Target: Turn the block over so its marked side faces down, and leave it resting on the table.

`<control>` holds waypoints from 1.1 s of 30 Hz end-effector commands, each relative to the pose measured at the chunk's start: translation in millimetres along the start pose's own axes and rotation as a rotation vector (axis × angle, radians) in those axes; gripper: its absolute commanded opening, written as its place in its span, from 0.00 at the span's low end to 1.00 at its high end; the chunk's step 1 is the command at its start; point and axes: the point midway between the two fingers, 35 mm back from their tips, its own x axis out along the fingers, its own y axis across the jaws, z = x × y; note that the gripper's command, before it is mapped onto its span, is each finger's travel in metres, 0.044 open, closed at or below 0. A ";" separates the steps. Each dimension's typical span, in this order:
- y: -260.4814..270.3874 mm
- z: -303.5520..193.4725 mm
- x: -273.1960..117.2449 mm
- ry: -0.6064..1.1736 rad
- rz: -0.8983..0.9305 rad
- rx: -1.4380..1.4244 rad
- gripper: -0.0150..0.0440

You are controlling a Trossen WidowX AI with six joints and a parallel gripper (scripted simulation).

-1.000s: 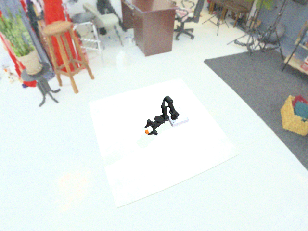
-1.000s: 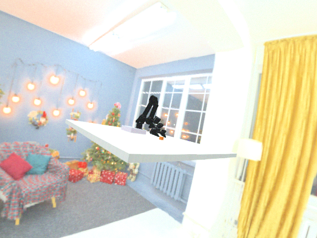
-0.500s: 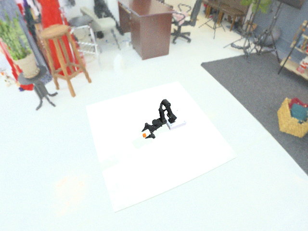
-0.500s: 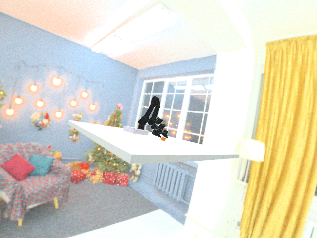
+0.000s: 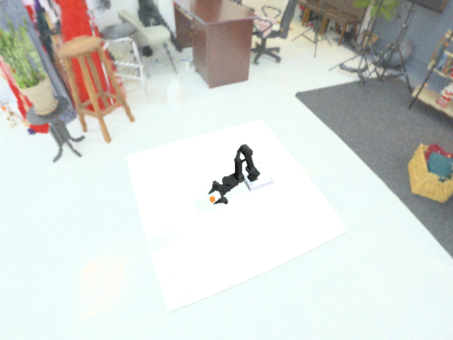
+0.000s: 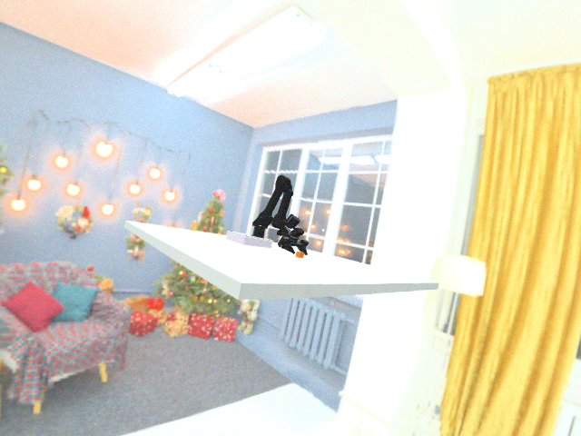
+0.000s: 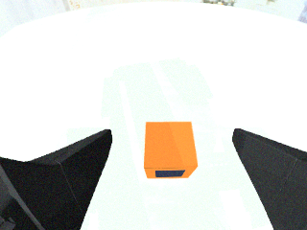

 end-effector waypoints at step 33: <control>1.5 53.3 -57.3 0.461 0.011 0.000 1.00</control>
